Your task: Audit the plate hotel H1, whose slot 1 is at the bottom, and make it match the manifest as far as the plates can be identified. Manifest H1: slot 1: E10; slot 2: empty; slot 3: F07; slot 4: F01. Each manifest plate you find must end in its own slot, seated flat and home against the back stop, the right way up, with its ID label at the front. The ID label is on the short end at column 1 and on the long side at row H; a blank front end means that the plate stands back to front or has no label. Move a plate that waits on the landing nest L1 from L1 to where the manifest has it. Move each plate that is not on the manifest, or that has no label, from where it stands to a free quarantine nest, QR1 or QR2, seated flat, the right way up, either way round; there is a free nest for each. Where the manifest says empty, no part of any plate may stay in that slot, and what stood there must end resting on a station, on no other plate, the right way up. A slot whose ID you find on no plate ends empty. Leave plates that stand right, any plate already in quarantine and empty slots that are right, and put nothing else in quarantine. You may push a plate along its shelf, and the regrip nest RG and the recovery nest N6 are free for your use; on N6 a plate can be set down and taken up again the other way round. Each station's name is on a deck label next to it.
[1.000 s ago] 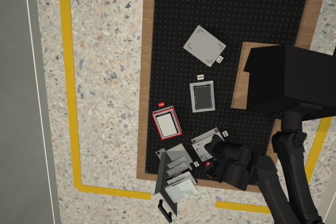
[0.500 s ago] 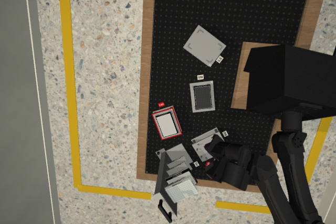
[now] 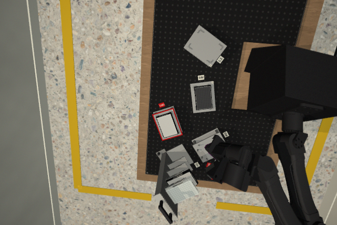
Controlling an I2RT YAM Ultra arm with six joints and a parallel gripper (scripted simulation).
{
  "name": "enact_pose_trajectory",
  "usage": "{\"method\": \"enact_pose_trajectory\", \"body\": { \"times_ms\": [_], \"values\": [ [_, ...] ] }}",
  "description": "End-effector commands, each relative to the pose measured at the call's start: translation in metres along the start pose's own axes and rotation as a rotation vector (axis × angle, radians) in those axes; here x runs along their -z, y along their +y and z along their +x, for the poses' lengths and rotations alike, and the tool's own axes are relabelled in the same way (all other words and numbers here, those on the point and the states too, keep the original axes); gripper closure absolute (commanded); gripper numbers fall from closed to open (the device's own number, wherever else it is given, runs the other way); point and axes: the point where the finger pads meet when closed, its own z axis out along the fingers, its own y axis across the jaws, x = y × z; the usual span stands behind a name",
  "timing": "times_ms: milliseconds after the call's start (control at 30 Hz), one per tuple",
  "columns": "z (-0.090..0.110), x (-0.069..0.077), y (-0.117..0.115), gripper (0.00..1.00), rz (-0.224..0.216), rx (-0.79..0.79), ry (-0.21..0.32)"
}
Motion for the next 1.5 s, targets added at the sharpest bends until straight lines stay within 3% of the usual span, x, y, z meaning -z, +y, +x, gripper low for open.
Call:
{"method": "enact_pose_trajectory", "body": {
  "times_ms": [0,467,767,800,1033,1467],
  "values": [
    [0.012,0.006,-0.015,1.00,-0.087,0.224,0.146],
    [0.012,0.006,-0.015,1.00,-0.087,0.224,0.146],
    [0.029,0.015,-0.037,1.00,-0.085,0.215,0.159],
    [0.033,0.018,-0.039,1.00,-0.089,0.231,0.134],
    [0.042,0.024,-0.051,1.00,-0.089,0.231,0.134],
    [0.045,0.025,-0.051,1.00,-0.089,0.231,0.134]
  ]
}}
